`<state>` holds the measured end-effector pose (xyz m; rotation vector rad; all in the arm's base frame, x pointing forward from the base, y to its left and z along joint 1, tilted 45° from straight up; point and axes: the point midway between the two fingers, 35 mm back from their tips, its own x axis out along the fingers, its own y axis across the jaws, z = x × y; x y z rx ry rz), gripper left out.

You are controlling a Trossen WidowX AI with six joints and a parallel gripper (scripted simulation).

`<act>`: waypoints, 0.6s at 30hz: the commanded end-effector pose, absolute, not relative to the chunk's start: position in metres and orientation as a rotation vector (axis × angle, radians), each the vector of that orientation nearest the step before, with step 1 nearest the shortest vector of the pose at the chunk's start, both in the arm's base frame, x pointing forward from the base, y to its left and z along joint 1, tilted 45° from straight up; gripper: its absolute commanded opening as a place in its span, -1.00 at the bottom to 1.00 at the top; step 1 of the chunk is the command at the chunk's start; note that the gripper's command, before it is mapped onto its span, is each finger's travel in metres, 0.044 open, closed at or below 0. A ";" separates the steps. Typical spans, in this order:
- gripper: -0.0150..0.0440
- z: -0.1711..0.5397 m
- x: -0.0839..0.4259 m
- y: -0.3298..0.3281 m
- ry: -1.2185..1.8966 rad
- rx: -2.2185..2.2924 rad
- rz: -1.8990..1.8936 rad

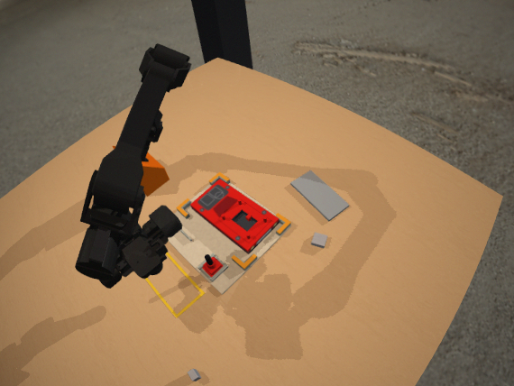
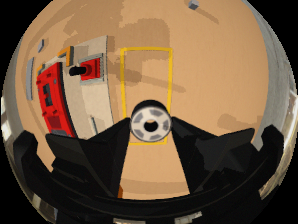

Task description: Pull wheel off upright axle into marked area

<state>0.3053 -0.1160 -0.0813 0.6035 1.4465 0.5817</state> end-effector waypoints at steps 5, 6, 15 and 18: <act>-0.49 -0.116 0.306 -0.079 1.454 0.617 0.587; -0.49 -0.121 0.306 -0.074 1.453 0.617 0.588; -0.22 -0.129 0.304 -0.064 1.460 0.610 0.597; 0.04 -0.129 0.304 -0.064 1.460 0.610 0.597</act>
